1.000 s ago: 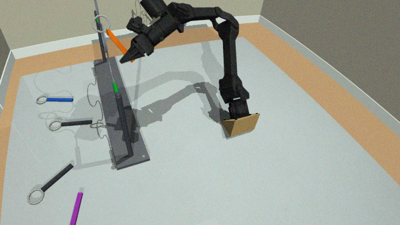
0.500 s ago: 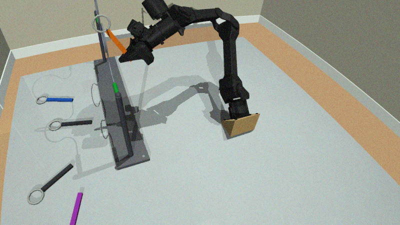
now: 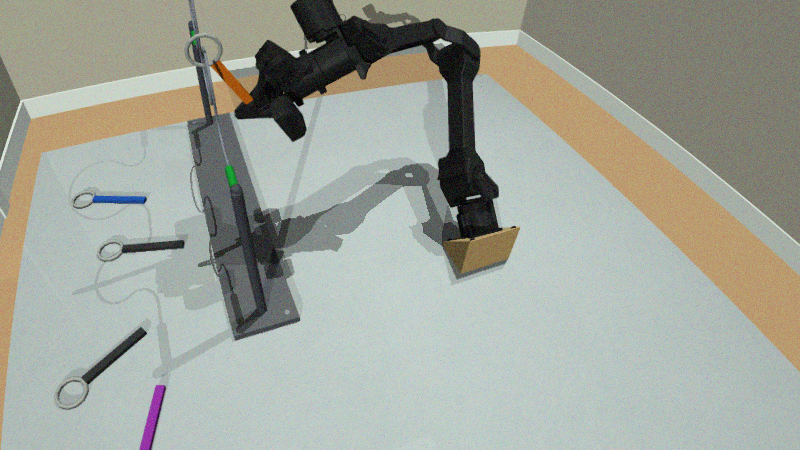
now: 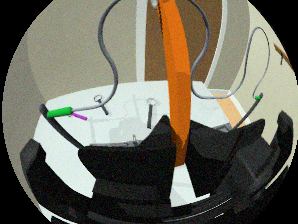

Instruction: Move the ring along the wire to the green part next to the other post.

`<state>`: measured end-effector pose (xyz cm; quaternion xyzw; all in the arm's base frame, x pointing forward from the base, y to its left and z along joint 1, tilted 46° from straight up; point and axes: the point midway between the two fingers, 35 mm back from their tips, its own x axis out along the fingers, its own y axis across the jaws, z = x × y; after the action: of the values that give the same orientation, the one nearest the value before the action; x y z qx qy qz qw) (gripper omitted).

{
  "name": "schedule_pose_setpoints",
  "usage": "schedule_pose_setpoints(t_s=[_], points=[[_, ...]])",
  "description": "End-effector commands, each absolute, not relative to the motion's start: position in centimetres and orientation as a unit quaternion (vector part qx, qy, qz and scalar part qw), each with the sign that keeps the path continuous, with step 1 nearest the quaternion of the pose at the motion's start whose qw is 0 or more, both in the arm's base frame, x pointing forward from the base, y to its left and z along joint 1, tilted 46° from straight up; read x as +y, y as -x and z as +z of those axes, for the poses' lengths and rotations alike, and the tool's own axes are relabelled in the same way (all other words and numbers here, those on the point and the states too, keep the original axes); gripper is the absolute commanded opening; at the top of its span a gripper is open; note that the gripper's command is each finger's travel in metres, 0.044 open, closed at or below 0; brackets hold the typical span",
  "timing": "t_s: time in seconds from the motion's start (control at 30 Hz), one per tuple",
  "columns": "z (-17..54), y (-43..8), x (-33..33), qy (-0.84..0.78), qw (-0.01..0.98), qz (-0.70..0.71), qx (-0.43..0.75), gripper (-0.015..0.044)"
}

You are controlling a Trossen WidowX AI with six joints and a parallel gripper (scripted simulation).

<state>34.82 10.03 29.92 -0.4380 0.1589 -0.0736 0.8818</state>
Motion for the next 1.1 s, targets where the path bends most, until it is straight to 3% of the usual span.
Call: schedule_pose_setpoints(t_s=[0.0, 1.07], points=[[30.3, -34.8, 9.6, 0.479, 0.861, -0.087, 0.149, -0.015], [33.9, -35.0, 8.5, 0.726, 0.667, -0.16, 0.056, -0.015]])
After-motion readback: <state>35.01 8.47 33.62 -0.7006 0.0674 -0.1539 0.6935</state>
